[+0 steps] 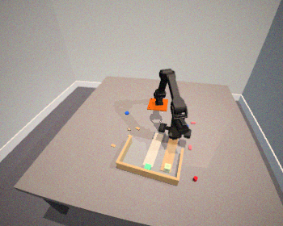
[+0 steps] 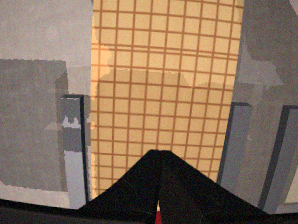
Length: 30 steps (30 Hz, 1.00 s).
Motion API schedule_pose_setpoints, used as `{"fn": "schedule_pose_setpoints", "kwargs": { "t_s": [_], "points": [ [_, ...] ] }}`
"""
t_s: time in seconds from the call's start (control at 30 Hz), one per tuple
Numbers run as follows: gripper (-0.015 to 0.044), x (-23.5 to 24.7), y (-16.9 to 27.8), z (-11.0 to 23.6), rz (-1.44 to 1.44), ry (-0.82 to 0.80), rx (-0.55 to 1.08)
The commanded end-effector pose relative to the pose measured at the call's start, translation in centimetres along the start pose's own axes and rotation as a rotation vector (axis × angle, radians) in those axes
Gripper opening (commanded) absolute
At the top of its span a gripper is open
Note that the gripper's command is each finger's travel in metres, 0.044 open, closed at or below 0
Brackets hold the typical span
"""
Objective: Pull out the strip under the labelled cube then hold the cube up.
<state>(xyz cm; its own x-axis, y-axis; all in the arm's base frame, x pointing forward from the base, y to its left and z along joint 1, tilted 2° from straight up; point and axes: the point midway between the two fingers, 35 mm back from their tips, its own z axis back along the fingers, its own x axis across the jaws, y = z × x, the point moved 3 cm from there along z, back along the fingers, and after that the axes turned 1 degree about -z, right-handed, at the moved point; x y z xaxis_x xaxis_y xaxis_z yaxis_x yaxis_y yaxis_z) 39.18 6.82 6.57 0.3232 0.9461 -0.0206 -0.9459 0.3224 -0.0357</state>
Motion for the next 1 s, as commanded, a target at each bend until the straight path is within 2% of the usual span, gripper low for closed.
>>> {"fn": "schedule_pose_setpoints", "kwargs": {
  "t_s": [0.0,0.97],
  "points": [
    [0.0,0.05,-0.02,-0.09,0.003,-0.004,0.001],
    [0.0,0.05,-0.02,-0.34,0.003,-0.003,0.001]
  ]
}}
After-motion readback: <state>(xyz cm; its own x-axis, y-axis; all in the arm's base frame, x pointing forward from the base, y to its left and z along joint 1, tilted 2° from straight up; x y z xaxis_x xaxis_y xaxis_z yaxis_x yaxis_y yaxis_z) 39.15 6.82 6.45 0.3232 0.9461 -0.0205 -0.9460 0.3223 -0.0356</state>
